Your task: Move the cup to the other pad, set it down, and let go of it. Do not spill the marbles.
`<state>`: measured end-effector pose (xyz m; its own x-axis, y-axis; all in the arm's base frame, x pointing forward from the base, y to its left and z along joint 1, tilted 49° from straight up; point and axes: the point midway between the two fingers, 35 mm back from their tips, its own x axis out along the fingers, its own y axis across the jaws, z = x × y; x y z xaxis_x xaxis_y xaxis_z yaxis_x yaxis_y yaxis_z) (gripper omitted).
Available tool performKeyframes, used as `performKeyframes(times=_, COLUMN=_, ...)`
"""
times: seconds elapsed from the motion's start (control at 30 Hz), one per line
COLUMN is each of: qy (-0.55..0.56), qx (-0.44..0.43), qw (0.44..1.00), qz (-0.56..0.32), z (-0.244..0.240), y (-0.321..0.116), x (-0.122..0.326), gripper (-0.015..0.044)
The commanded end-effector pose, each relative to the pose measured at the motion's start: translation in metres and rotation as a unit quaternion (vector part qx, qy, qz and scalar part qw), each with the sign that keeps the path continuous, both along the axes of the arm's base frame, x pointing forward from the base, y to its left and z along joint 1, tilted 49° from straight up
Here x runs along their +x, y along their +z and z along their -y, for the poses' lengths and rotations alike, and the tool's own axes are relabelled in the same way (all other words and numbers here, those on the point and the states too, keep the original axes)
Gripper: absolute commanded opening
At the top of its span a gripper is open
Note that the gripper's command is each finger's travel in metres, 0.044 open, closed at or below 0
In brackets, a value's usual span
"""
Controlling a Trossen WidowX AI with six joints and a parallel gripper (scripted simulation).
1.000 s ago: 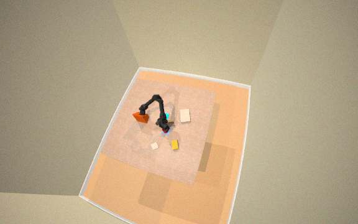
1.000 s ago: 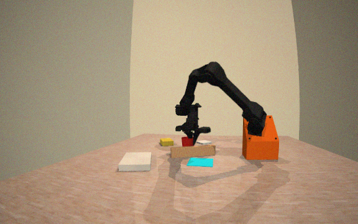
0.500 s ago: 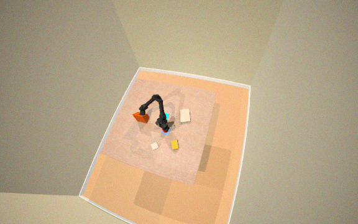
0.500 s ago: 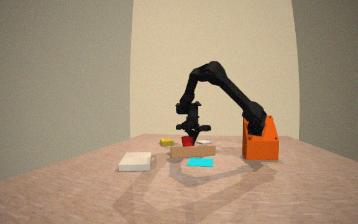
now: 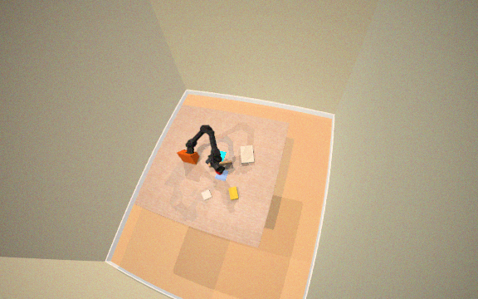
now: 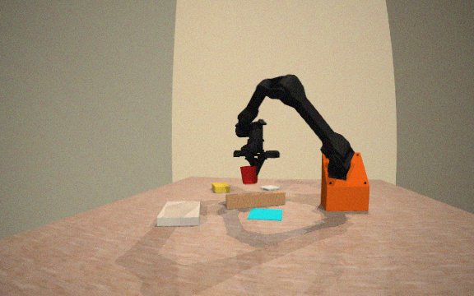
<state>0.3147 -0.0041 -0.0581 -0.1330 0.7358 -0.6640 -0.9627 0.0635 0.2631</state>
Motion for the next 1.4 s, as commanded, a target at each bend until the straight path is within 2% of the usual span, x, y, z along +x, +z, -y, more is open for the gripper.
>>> performKeyframes(times=0.0, qy=0.004, qx=-0.002, qw=1.0, qz=0.005, z=0.005, y=0.005, x=0.001, gripper=0.0)
performKeyframes(times=0.67, qy=0.001, qx=0.0, qw=1.0, qz=0.001, z=0.003, y=0.004, x=-0.001, gripper=0.0)
performKeyframes(times=1.37, qy=0.003, qx=-0.001, qw=1.0, qz=0.003, z=-0.016, y=0.03, x=-0.018, gripper=0.0)
